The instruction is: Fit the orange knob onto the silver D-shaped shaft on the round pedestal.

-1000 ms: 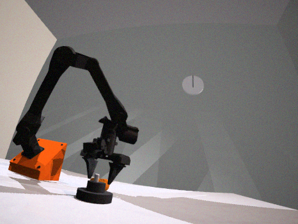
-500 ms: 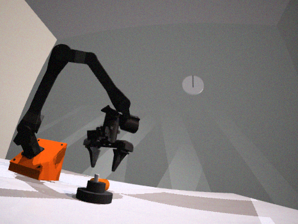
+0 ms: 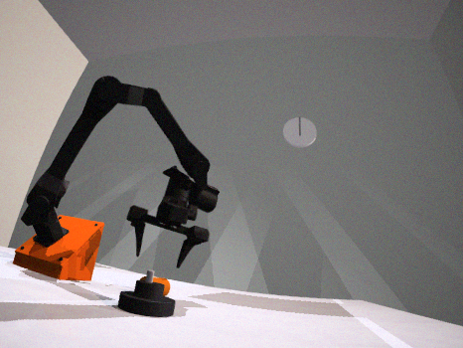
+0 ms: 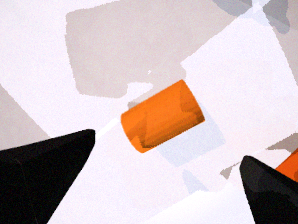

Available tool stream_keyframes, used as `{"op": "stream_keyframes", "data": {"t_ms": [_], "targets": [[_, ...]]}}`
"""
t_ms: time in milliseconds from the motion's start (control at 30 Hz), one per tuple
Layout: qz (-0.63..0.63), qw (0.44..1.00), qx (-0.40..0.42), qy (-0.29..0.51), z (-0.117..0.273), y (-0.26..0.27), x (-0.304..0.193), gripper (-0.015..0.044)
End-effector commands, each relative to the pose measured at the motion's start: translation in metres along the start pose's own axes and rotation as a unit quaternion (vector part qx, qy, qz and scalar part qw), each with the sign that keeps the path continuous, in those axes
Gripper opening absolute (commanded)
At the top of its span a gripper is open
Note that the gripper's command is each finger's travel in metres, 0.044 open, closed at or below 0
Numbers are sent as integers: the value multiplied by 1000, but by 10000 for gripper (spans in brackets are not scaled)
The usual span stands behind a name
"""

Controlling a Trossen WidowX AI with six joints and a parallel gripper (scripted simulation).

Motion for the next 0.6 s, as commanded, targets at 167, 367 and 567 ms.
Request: {"op": "stream_keyframes", "data": {"t_ms": [167,367,567], "targets": [[583,809,-75,2,3,17,-10,440],[713,695,-92,18,3,21,-13,440],[822,559,-106,39,4,25,-16,440]]}}
Point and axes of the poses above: the point midway between the two fingers, 35 mm back from their tips, its own z axis back along the fingers, its own y axis across the jaws, x = y × z, the point moved 9 cm from there along z, back along the fingers, and after that the axes turned 9 degrees about z, right-handed, at the moved point
